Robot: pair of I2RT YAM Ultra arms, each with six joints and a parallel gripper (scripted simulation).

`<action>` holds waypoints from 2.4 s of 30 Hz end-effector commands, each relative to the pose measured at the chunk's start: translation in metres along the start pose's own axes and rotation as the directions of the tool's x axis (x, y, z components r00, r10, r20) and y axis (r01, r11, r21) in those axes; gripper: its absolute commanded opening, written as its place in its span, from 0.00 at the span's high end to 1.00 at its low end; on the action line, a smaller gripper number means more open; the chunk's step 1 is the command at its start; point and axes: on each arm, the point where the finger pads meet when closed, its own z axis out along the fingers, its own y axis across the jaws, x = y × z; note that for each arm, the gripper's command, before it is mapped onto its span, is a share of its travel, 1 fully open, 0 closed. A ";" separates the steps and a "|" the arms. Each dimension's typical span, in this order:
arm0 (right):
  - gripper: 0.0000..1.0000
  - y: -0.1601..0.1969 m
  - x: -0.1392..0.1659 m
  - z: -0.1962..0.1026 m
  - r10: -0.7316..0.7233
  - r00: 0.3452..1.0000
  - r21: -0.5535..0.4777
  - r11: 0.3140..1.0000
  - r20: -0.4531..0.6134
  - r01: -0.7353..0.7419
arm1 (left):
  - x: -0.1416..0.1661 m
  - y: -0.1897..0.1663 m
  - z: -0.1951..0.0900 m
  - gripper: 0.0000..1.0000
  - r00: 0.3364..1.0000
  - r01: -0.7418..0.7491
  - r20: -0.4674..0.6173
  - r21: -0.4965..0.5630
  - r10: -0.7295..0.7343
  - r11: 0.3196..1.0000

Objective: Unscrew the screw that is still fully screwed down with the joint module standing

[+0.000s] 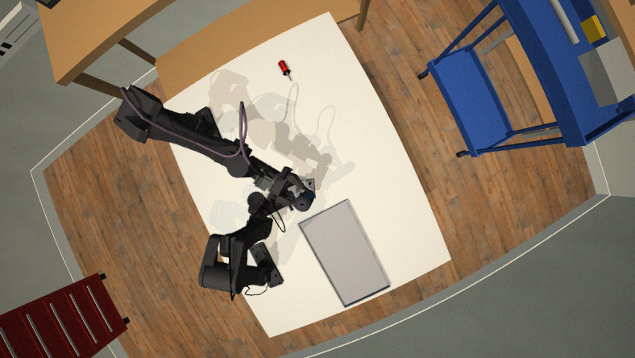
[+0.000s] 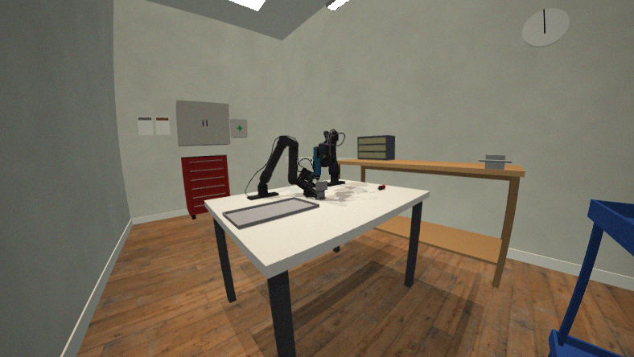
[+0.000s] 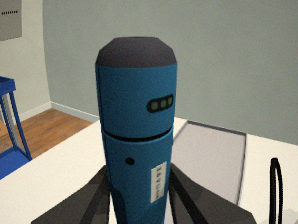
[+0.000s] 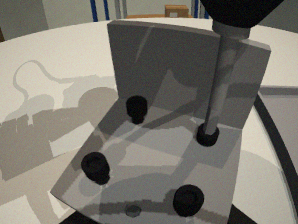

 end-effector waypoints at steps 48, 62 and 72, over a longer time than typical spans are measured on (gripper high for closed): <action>0.41 0.002 -0.005 0.000 0.019 1.000 -0.003 1.000 0.013 -0.019 | -0.026 -0.001 -0.003 0.58 0.990 0.000 0.140 0.001 0.000 1.000; 0.41 0.002 -0.005 0.000 0.019 1.000 -0.003 1.000 0.013 -0.019 | -0.021 -0.001 -0.002 0.58 0.988 -0.001 0.153 0.001 0.000 1.000; 0.41 0.002 -0.005 0.000 0.019 1.000 -0.003 1.000 0.013 -0.019 | -0.019 -0.001 -0.002 0.58 0.987 -0.001 0.160 0.001 0.000 1.000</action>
